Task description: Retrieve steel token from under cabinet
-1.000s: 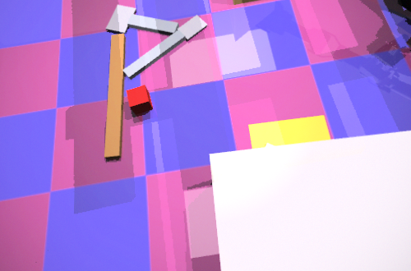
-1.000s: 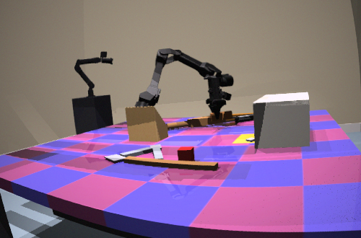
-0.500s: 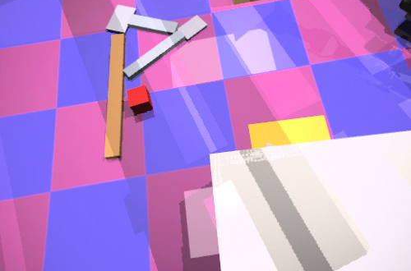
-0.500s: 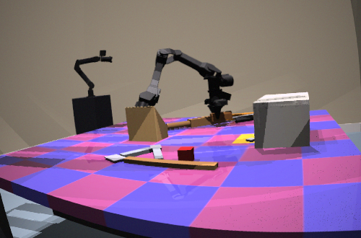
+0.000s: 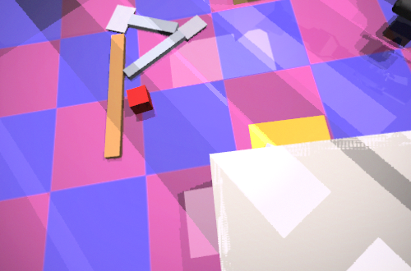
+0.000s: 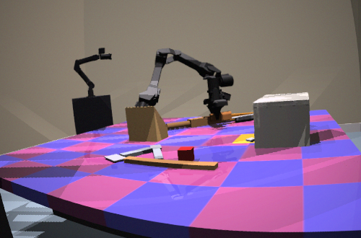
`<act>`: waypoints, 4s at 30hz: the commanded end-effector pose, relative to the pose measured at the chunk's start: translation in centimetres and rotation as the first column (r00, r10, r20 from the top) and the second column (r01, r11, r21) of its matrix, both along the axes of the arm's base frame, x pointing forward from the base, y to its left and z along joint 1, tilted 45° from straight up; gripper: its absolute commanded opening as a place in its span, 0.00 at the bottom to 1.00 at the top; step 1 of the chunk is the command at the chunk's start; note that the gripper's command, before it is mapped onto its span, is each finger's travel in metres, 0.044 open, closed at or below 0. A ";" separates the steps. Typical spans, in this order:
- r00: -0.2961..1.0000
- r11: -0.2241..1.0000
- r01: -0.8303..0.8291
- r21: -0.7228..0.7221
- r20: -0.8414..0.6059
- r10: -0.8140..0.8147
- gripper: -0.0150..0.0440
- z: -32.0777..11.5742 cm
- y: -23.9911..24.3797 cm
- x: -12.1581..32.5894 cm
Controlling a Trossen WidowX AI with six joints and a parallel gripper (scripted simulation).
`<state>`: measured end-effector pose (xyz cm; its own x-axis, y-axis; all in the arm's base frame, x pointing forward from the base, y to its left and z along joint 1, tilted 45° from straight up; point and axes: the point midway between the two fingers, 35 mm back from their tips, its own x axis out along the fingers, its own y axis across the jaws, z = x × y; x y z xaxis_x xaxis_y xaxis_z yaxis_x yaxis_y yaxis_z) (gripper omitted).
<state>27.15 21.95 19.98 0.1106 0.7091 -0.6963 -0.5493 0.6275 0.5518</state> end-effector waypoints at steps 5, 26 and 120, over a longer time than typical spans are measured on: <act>1.000 1.000 0.002 -0.005 -0.010 -0.002 0.25 -1.1 -0.9 -0.1; 1.000 1.000 0.001 -0.008 -0.010 -0.001 0.25 -3.3 -3.0 0.1; 1.000 1.000 0.001 -0.017 -0.015 -0.001 0.25 -13.0 -12.5 -0.9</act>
